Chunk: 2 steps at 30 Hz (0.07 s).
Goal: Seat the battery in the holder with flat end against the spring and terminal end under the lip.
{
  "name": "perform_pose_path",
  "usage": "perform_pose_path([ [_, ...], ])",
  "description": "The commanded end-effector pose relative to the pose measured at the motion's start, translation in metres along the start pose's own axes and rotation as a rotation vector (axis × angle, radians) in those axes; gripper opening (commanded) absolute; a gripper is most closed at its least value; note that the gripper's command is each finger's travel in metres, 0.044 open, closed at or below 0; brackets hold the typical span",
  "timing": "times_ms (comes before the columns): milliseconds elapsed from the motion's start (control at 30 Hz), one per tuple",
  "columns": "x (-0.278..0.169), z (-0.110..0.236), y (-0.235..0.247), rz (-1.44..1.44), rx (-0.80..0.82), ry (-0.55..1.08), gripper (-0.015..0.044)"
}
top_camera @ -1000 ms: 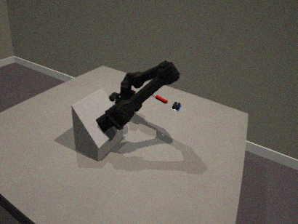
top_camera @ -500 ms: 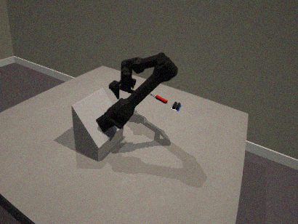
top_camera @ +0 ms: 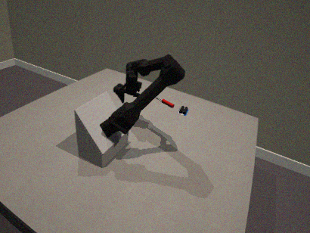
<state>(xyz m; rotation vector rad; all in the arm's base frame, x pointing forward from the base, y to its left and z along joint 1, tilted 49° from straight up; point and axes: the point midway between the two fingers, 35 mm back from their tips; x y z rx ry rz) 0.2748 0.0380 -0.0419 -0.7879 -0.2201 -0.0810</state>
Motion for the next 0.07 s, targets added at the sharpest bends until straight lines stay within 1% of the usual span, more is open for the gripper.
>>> perform_pose_path([
  [0,-0.0004,0.0005,0.0002,-0.004,0.004,0.004,0.044],
  [33,-0.0004,0.0005,0.0002,-0.004,0.004,0.004,0.044],
])
Point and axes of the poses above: the point midway between the two fingers, 35 mm back from their tips, its own z axis back along the fingers, its own y axis across the jaws, x = y × z, and after that the axes turned 9 degrees about -z, right-handed
